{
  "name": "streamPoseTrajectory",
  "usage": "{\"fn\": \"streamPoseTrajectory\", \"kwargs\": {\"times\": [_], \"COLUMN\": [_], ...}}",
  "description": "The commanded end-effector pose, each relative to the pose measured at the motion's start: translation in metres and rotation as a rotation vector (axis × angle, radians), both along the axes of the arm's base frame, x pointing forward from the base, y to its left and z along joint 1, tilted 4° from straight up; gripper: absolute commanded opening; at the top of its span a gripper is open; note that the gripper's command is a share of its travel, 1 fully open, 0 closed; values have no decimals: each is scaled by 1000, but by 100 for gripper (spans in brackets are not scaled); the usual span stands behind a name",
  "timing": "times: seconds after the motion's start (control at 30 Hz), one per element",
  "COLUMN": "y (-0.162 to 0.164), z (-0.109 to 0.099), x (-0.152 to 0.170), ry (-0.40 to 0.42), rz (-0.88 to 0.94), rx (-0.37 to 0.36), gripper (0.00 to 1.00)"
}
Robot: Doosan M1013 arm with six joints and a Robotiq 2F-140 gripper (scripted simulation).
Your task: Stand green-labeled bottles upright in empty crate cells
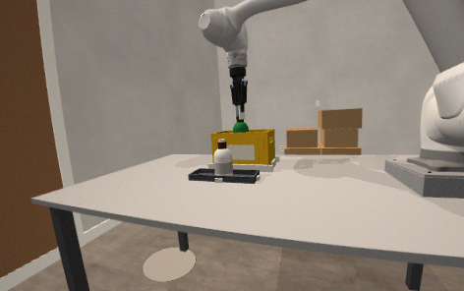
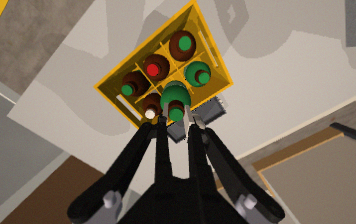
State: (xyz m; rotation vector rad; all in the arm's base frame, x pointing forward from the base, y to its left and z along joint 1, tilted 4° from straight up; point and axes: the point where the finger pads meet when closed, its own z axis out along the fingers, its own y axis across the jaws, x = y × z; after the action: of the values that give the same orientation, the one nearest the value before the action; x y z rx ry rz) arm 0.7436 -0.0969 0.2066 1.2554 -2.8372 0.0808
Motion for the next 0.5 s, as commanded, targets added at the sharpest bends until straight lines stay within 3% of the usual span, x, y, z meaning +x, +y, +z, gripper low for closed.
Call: {"fn": "streamPoseTrajectory", "kwargs": {"times": [0.0, 0.47], "y": [-2, -3], "z": [-6, -23], "x": [0, -1], "ry": [3, 3], "rz": [3, 3], "rx": [1, 1], "gripper": [0, 0]}}
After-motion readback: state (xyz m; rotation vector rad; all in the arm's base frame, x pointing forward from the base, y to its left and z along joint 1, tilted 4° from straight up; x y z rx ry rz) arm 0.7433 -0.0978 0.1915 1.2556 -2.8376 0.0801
